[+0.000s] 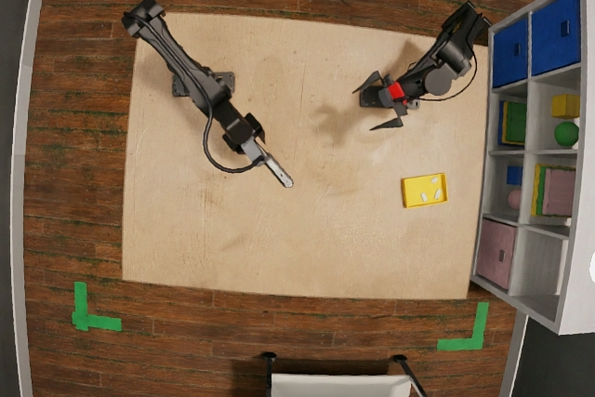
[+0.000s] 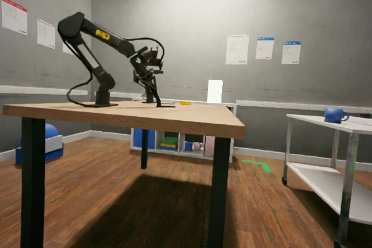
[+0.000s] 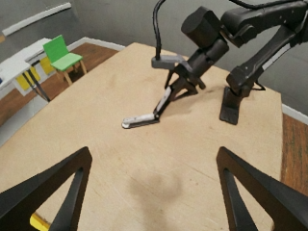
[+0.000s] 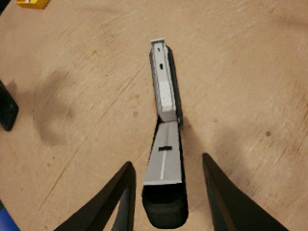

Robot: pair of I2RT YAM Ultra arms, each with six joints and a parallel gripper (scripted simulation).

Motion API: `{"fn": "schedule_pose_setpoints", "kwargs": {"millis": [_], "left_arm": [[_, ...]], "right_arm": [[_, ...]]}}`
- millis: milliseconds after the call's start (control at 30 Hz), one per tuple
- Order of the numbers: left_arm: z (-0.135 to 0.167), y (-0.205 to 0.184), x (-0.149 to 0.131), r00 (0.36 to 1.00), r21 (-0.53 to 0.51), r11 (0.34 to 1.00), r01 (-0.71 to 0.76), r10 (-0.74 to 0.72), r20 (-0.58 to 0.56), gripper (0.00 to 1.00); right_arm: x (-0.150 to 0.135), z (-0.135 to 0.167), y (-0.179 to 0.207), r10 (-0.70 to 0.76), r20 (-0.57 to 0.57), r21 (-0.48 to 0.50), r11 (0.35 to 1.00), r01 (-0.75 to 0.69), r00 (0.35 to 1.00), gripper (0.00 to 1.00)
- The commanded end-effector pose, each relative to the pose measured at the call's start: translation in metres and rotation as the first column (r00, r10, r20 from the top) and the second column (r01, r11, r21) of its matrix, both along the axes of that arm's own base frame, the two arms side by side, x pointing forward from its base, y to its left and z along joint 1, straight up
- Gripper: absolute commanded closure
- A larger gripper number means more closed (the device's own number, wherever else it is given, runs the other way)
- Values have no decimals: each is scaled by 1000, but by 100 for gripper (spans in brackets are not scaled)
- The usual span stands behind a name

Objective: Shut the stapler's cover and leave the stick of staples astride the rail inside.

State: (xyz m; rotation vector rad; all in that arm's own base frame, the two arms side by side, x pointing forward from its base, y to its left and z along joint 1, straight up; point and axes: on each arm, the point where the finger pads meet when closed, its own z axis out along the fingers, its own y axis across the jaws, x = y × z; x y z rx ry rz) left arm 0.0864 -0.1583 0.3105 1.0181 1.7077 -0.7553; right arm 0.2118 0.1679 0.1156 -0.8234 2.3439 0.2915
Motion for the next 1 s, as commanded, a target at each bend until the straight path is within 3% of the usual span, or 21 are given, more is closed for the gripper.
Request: {"fn": "schedule_pose_setpoints", "kwargs": {"millis": [0, 133, 167, 400, 800, 867, 967], "left_arm": [[-2, 1, -4, 1000, 4, 1000, 15, -15, 2, 0], [-2, 1, -4, 1000, 4, 1000, 15, -15, 2, 0], [-2, 1, -4, 1000, 4, 1000, 15, -15, 2, 0], [-2, 1, -4, 1000, 4, 1000, 15, -15, 2, 0], [-2, 1, -4, 1000, 4, 1000, 15, -15, 2, 0], [-2, 1, -4, 1000, 4, 1000, 15, -15, 2, 0], [-2, 1, -4, 1000, 4, 1000, 15, -15, 2, 0]], "right_arm": [[4, -2, 2, -6, 8, 5, 1000, 6, 1000, 50], [4, -2, 2, -6, 8, 5, 1000, 6, 1000, 50], [4, -2, 2, -6, 8, 5, 1000, 6, 1000, 58], [3, 3, 2, -2, 12, 9, 1000, 2, 1000, 63], [3, 3, 2, -2, 12, 9, 1000, 2, 1000, 80], [3, 3, 2, -2, 12, 9, 1000, 2, 1000, 100], [4, 3, 2, -7, -1, -3, 1000, 7, 1000, 100]]}}
